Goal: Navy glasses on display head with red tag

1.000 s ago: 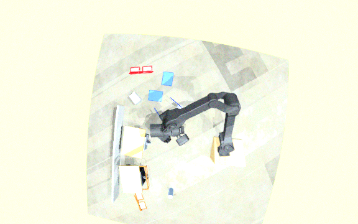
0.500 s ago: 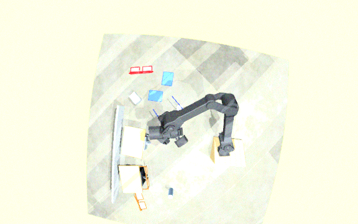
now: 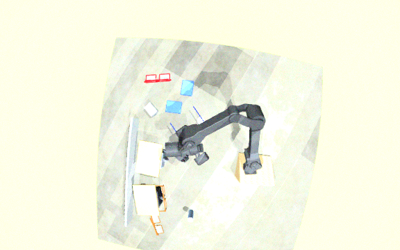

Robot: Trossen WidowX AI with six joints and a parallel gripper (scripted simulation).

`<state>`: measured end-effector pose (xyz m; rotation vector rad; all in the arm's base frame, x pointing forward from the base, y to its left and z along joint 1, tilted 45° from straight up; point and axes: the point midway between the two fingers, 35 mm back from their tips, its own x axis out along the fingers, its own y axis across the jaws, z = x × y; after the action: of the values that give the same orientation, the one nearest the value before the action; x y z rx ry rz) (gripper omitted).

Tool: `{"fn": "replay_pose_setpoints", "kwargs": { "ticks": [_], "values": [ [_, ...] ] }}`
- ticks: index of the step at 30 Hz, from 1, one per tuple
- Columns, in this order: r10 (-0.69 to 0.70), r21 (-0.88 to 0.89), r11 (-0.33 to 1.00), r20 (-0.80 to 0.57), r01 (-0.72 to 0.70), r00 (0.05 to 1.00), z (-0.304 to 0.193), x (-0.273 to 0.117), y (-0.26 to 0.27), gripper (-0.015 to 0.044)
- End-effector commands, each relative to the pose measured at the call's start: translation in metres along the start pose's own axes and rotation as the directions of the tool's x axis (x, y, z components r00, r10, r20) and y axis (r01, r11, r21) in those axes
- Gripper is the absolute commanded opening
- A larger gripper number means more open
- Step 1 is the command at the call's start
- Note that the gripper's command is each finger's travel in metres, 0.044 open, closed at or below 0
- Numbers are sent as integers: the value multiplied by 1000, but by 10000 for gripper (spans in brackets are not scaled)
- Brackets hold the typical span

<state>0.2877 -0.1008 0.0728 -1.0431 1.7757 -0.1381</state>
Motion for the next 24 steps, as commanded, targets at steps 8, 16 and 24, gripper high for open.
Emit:
{"fn": "replay_pose_setpoints", "kwargs": {
  "ticks": [8, 16, 24],
  "values": [
    [2, 4, 1000, 4, -3, 1000, 1, 0, 0, 0],
    [2, 4, 1000, 4, -3, 1000, -3, 0, 0, 0],
    [4, 4, 1000, 5, -4, 1000, -5, -14, 0, 0]
  ]
}}
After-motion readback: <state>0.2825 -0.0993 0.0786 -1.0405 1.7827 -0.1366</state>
